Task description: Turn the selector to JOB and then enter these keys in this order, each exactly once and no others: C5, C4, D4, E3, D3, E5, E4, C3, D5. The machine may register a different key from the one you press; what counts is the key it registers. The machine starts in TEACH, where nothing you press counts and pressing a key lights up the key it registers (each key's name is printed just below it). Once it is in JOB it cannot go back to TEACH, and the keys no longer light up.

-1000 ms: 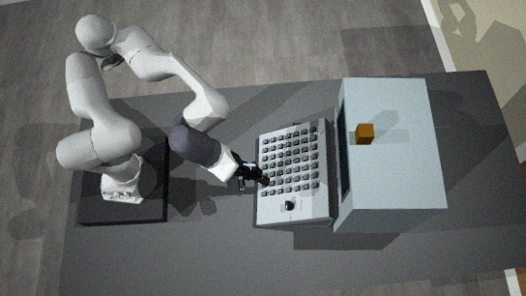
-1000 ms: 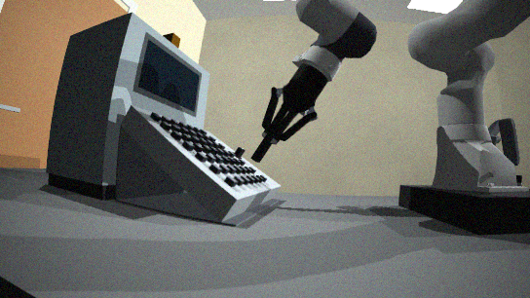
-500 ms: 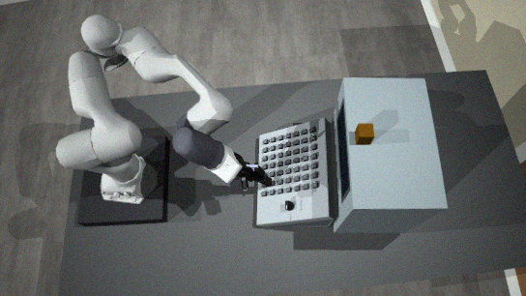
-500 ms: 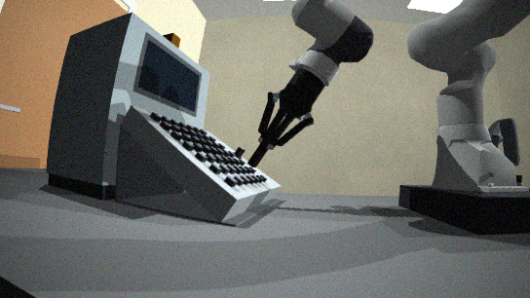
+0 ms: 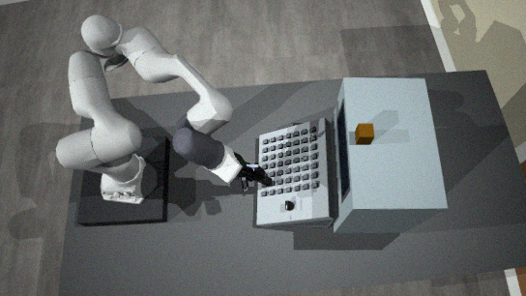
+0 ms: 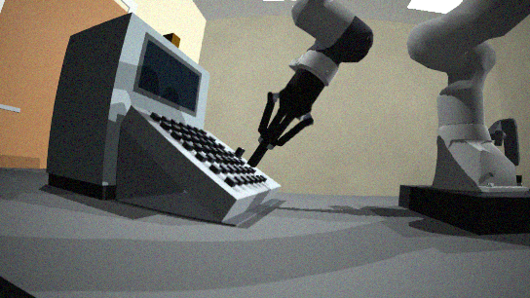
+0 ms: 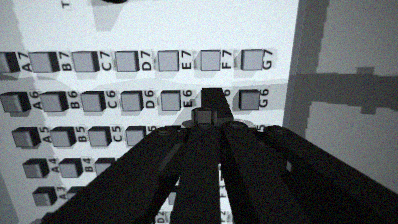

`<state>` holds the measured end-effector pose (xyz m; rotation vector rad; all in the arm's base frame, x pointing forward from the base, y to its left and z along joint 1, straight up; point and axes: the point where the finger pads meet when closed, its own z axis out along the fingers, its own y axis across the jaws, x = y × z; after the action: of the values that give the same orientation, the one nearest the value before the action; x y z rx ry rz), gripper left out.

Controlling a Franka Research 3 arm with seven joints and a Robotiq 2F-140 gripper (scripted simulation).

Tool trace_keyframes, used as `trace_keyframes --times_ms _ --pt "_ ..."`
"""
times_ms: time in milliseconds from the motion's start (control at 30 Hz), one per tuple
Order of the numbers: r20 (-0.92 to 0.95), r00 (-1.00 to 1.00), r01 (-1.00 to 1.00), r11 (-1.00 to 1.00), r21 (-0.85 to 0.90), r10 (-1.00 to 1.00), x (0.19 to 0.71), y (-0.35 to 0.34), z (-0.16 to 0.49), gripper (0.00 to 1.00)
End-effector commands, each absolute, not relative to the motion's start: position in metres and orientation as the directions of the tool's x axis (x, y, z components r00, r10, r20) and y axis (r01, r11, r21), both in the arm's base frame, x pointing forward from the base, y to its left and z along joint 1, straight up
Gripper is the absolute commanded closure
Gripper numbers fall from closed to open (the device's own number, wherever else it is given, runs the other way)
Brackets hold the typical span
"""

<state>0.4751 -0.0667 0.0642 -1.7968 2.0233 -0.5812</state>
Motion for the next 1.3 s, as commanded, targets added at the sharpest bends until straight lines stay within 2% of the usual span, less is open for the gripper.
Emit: trace_keyframes --times_ms 0,1267 --pt "-0.004 -0.112 -0.839 0.097 -0.535 -0.994 0.4759 -0.0660 0.0639 0.90" --pt "-0.004 -0.112 -0.839 0.097 -0.535 -0.994 0.4812 -0.0666 0.0555 0.90"
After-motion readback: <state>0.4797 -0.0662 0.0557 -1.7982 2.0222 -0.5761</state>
